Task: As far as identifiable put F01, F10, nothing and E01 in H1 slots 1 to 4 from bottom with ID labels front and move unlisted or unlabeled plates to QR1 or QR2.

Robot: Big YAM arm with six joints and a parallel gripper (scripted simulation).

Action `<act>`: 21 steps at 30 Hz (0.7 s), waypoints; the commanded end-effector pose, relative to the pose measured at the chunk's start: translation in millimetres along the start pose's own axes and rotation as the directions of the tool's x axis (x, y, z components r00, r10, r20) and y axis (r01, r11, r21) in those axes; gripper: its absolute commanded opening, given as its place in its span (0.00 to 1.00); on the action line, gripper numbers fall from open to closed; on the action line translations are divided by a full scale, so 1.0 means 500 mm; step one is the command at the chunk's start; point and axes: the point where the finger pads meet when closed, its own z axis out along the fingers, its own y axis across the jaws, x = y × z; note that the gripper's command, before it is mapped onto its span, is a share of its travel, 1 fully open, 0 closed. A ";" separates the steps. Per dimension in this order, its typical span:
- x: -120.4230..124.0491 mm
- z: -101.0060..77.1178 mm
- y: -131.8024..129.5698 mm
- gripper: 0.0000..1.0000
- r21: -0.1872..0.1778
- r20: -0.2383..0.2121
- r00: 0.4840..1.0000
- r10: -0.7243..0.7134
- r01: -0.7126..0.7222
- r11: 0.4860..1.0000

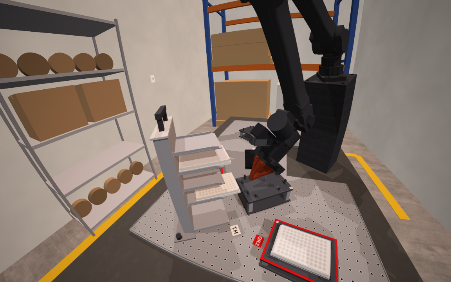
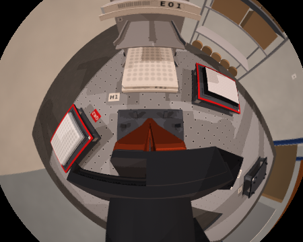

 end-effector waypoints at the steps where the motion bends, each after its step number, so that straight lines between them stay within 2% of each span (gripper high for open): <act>1: -0.036 0.009 -0.004 0.00 0.004 0.028 1.000 0.000 0.000 1.000; 3: -0.036 0.009 -0.004 0.00 0.004 0.028 1.000 0.000 0.000 1.000; 5: -0.014 0.008 -0.011 0.00 0.010 0.007 1.000 -0.005 0.005 1.000; 10: -0.045 0.016 -0.003 0.00 0.004 0.032 0.999 0.001 -0.001 1.000; 14: -0.029 0.017 -0.009 0.00 0.009 0.011 1.000 -0.004 0.004 1.000; 18: -0.051 0.023 -0.004 0.00 0.004 0.029 1.000 0.000 0.000 1.000; 20: -0.051 0.023 -0.004 0.00 0.004 0.029 1.000 0.000 0.000 1.000; 21: -0.033 0.022 -0.009 0.00 0.007 0.019 1.000 -0.003 0.002 1.000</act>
